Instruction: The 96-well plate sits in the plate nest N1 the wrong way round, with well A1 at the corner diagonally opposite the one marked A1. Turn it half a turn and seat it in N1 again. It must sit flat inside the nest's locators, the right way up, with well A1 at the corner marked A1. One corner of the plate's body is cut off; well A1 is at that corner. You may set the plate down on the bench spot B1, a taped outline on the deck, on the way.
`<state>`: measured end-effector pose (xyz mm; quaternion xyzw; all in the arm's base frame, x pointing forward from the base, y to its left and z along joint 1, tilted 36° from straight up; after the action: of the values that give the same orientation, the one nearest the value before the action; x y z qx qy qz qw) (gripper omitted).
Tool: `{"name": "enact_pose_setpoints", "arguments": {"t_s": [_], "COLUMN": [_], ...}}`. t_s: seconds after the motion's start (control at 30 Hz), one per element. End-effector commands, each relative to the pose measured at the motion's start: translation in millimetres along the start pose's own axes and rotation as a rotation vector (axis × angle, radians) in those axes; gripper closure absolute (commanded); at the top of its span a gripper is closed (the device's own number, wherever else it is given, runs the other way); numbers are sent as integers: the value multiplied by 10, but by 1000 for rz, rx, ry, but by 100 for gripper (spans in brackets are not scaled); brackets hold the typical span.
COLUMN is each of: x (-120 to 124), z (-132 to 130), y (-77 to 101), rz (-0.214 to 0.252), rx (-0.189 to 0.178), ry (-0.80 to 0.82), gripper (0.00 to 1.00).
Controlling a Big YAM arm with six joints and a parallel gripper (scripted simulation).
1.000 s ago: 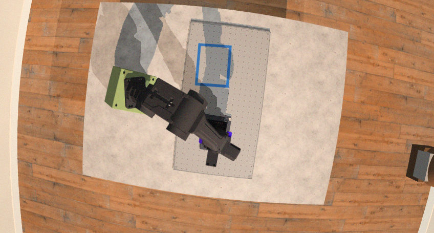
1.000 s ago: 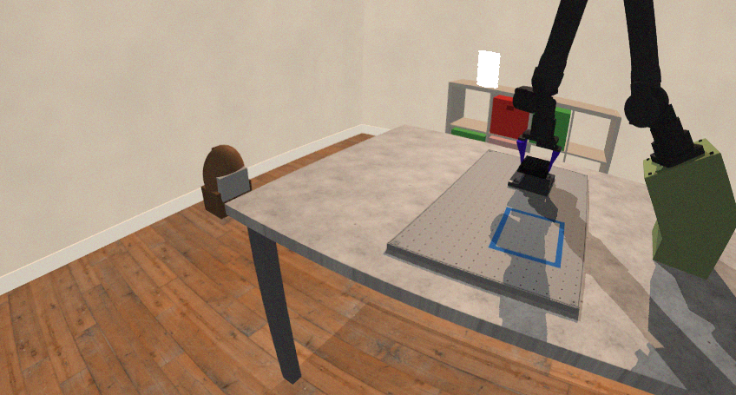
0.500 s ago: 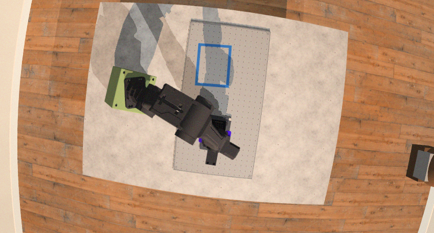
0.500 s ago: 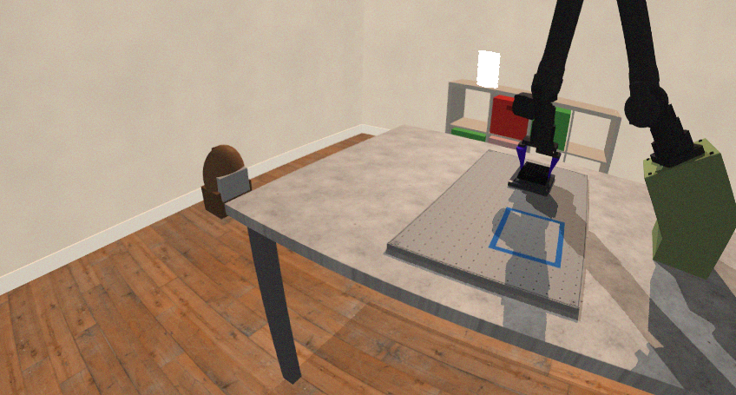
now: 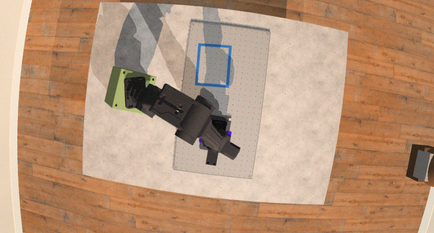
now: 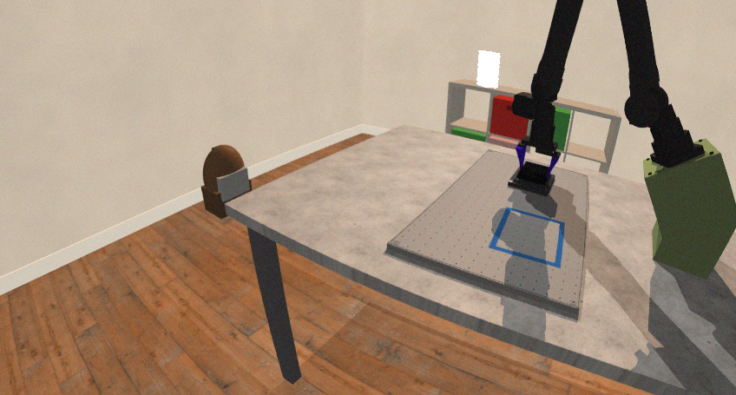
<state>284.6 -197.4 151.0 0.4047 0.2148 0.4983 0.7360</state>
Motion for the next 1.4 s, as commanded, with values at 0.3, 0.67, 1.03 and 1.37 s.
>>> {"name": "enact_pose_setpoints", "arguments": {"t_s": [0.3, 0.67, 1.03, 1.37], "x": [19, 20, 19, 21], "z": [137, 131, 130, 134], "y": [-18, -34, -51, -66], "rz": [-4, -3, -4, -3], "rx": [-31, -30, -30, -31], "ry": [6, 6, 6, 6], "gripper": [100, 100, 100, 100]}}
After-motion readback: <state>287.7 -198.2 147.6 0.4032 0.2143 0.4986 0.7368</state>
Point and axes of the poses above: the point where the finger pads meet when closed, its own y axis back along the fingers, its own z axis across the jaws, x = y × z, the point moved 10 cm from there along y, back along the fingers, and after that the axes turned 14 degrees about -y, right-handed, at the moved point
